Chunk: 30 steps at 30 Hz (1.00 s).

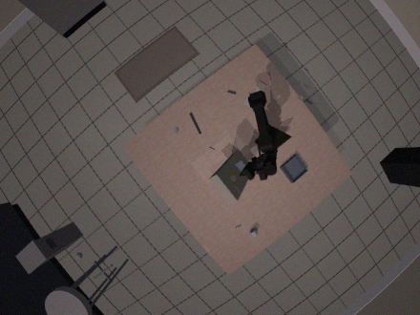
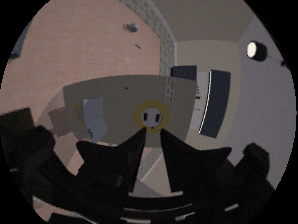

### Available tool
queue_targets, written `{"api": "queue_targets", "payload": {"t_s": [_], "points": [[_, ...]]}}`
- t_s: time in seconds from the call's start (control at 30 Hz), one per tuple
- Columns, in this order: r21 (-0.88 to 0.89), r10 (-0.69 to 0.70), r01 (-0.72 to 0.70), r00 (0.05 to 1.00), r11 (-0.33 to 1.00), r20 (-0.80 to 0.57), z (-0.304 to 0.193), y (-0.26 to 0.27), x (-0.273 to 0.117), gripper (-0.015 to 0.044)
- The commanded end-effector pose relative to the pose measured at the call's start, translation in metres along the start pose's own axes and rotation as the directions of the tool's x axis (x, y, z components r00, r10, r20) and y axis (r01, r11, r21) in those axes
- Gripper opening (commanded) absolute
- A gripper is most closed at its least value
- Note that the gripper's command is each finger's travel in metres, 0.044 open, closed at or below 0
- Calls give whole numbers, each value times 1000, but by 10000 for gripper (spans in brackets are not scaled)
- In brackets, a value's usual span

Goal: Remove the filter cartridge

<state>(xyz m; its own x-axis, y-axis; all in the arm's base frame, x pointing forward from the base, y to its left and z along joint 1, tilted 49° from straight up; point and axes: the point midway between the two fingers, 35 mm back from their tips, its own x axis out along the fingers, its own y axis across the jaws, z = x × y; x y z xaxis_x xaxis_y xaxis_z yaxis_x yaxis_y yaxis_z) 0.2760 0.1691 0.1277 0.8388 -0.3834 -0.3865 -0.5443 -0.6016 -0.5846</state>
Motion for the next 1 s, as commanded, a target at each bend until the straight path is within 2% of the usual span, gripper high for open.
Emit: {"api": "queue_targets", "payload": {"t_s": [0.0,0.97], "points": [[-3,3,-3,1000,1000,5,2,0,6,106],[-3,-5,5,1000,1000,-1,-1,0,49,106]]}}
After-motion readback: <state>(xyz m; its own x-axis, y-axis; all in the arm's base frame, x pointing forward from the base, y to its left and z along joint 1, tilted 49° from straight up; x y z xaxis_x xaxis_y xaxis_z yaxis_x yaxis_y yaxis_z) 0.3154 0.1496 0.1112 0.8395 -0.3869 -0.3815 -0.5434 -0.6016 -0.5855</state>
